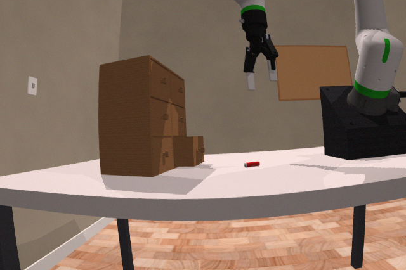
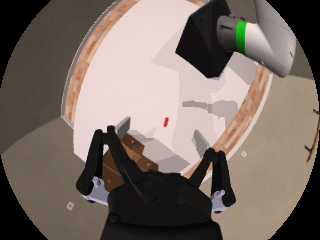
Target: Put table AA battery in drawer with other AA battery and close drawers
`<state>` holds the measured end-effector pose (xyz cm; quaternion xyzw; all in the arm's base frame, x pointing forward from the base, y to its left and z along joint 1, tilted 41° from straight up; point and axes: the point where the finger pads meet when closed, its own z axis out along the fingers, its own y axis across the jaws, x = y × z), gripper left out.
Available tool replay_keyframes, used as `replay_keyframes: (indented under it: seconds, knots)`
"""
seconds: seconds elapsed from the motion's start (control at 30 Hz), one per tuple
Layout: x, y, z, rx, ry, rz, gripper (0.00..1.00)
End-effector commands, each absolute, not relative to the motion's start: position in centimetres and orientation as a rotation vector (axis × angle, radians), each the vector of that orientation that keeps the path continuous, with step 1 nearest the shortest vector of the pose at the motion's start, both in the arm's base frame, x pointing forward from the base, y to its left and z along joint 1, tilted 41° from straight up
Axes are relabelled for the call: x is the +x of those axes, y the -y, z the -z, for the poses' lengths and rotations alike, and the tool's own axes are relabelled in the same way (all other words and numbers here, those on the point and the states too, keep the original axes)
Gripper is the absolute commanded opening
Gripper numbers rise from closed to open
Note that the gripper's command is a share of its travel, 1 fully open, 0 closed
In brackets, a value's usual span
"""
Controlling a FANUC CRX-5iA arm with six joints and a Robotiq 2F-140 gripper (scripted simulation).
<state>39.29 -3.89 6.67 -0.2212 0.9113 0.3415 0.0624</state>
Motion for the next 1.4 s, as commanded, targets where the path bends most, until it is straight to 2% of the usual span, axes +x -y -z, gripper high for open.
replay_keyframes:
  seconds: [0.0, 1.37]
  knots:
    - [38.8, 3.8, -6.6, -0.542, -2.811, -1.05, 1.0]
    - [36.6, 3.1, -6.3, 0.05, -2.995, -1.105, 1.0]
